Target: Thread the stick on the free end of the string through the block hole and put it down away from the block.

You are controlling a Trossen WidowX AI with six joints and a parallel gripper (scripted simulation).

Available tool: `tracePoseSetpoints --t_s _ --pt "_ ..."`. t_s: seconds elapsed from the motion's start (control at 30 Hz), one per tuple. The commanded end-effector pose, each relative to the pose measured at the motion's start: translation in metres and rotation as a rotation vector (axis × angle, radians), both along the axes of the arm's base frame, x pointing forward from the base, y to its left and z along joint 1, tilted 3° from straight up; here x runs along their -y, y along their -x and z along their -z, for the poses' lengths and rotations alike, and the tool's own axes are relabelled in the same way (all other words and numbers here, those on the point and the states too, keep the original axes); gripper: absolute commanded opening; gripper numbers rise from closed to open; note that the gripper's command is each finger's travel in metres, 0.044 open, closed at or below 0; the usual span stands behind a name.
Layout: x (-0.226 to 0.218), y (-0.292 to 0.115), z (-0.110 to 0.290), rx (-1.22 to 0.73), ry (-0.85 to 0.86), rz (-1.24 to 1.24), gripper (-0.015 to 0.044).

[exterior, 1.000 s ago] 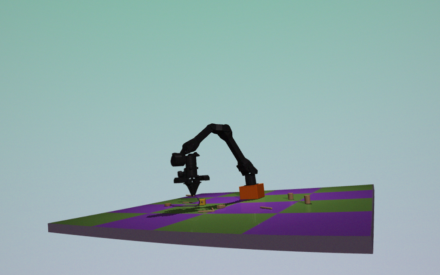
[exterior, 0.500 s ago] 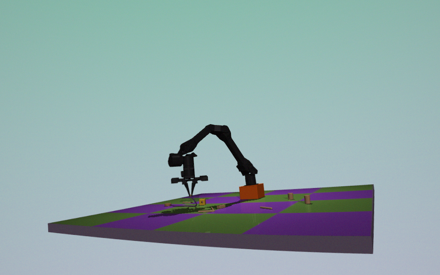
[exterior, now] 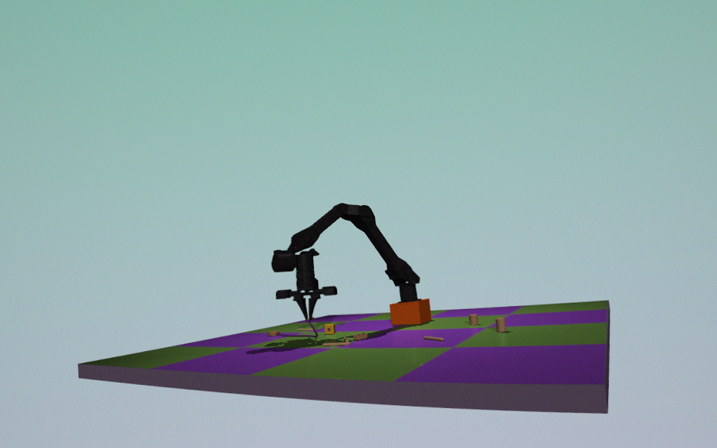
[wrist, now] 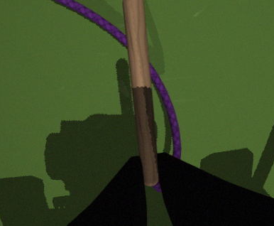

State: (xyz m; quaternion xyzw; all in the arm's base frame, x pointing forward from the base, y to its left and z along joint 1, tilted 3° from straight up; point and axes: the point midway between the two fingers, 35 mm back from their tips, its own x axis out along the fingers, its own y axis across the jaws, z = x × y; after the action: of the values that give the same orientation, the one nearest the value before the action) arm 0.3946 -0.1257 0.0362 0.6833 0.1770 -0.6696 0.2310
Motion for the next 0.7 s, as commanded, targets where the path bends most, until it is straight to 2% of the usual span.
tracePoseSetpoints --t_s 0.0,0.67 --pt "-0.003 -0.004 0.0 -0.001 -0.007 0.005 0.0" --pt "-0.017 -0.027 -0.001 0.001 -0.007 -0.001 0.0"
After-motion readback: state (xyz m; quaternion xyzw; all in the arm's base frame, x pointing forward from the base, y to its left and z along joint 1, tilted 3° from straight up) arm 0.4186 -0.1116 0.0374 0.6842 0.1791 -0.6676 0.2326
